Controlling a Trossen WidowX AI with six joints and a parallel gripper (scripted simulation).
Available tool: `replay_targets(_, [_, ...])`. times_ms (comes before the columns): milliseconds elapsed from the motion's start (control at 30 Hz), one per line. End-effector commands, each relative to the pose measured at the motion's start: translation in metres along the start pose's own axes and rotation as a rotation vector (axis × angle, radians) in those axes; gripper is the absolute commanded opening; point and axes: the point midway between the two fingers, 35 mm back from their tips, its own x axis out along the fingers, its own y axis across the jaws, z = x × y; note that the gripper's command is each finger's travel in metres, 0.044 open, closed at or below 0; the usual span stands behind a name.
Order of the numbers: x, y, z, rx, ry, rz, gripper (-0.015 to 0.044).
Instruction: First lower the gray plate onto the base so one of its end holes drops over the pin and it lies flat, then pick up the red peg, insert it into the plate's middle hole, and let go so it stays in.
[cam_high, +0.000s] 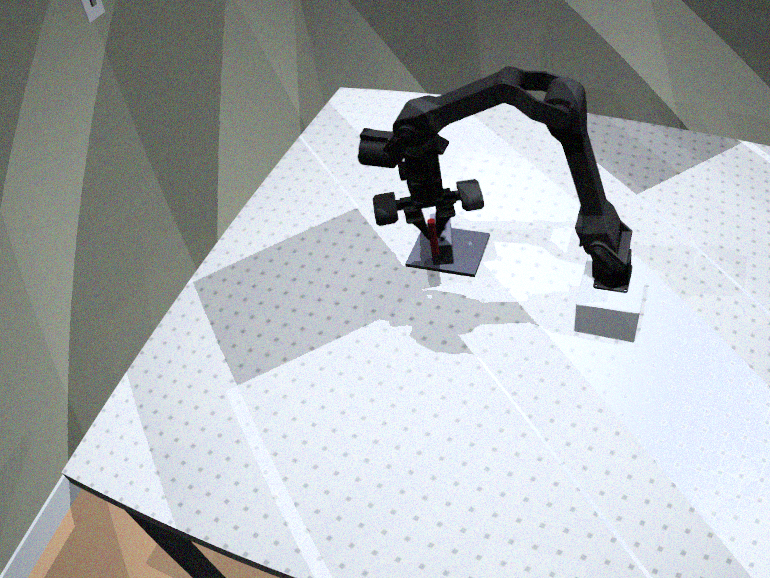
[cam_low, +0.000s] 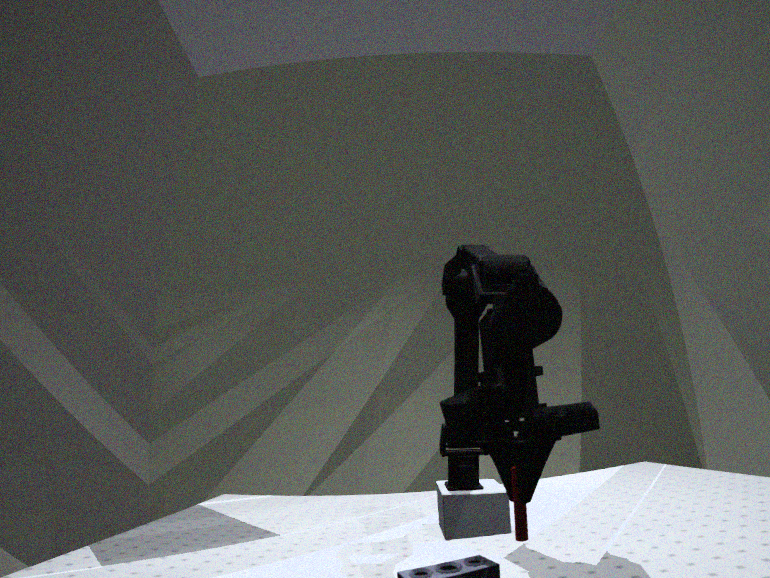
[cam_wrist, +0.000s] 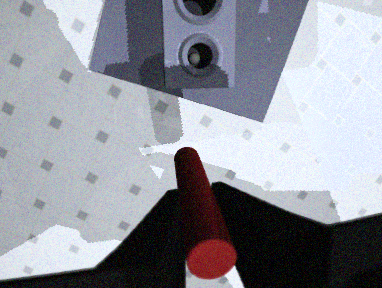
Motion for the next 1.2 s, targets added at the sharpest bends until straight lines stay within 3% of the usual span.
replay_targets(0, [0.000,0.000,0.012,-0.003,0.003,0.000,0.0000])
replay_targets(767, [0.000,-0.018,0.081,-0.012,-0.002,0.002,0.0000])
replay_targets(1167, [0.000,-0.019,0.083,-0.012,-0.002,0.002,0.0000])
